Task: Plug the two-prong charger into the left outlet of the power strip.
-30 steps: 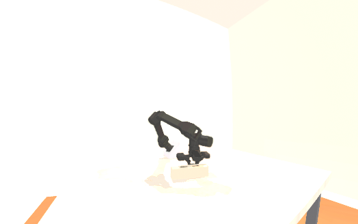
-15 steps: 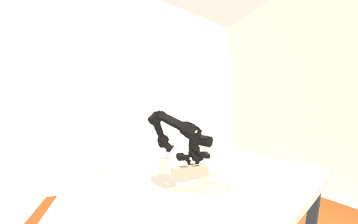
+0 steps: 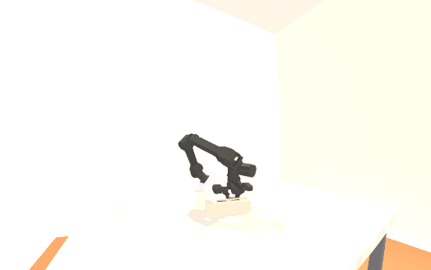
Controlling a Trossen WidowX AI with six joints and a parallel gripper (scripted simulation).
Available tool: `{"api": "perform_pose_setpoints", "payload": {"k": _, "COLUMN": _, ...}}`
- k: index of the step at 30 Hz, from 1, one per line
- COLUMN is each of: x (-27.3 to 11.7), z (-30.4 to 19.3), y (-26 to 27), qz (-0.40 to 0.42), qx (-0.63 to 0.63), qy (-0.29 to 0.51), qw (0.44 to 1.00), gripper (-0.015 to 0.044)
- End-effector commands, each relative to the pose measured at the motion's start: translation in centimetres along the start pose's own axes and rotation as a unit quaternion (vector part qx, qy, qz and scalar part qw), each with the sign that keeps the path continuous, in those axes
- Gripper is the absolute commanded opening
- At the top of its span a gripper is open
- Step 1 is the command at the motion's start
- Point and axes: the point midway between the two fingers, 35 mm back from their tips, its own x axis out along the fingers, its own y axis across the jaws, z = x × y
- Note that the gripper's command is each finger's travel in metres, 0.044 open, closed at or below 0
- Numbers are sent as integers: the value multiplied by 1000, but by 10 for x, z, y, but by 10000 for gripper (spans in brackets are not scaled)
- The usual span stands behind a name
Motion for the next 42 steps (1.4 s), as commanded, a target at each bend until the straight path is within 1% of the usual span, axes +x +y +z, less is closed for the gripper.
{"api": "perform_pose_setpoints", "payload": {"k": 1, "x": 0, "z": 1, "y": 0, "qz": 0, "qx": 1, "qy": -1, "qw": 1000, "gripper": 105}}
{"api": "perform_pose_setpoints", "payload": {"k": 14, "x": 0, "z": 1, "y": 0, "qz": 0, "qx": 1, "qy": -1, "qw": 1000, "gripper": 440}}
{"api": "perform_pose_setpoints", "payload": {"k": 42, "x": 0, "z": -7, "y": 1, "qz": 1, "qx": 5, "qy": -7, "qw": 1000, "gripper": 440}}
